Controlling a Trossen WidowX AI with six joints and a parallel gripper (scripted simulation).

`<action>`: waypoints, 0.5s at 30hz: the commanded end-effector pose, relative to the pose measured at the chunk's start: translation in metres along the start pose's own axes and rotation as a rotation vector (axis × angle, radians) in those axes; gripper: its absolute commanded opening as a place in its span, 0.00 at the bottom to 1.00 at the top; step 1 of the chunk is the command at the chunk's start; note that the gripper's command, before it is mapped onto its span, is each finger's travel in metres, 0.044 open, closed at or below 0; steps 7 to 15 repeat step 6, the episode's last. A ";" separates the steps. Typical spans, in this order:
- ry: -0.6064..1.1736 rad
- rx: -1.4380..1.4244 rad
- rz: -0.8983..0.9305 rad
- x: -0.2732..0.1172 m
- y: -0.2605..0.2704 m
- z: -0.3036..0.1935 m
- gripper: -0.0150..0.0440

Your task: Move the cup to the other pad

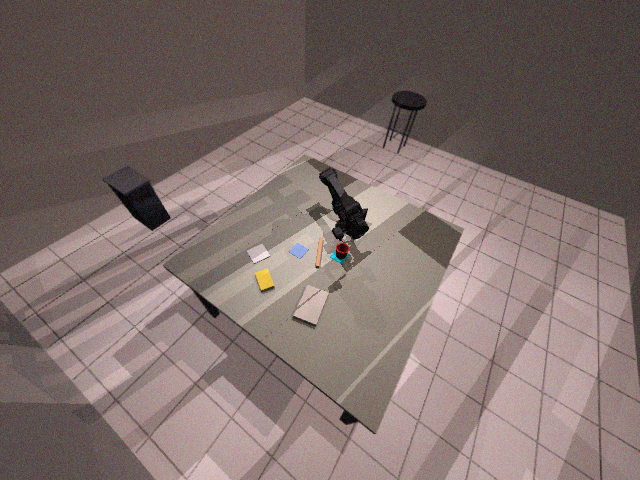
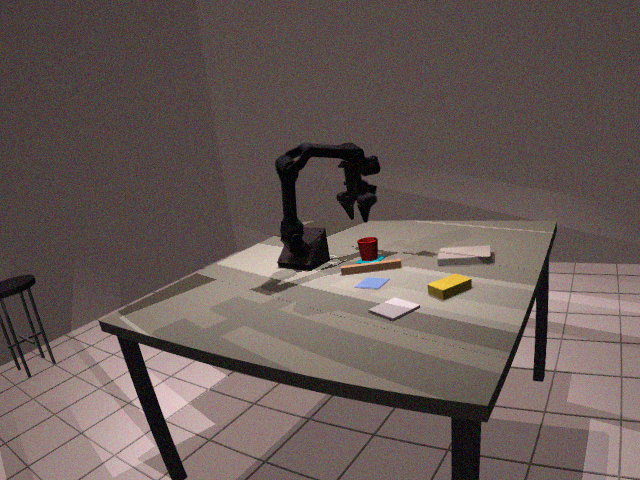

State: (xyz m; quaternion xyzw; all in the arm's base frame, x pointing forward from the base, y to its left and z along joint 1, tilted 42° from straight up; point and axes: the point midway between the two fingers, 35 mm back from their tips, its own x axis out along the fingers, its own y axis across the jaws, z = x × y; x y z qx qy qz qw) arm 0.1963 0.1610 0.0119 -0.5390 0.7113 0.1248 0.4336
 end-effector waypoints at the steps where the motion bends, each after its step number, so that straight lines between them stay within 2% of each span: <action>1: -0.012 0.008 0.004 -0.011 0.000 -0.001 1.00; 15: -0.005 0.001 -0.001 -0.006 0.000 -0.001 1.00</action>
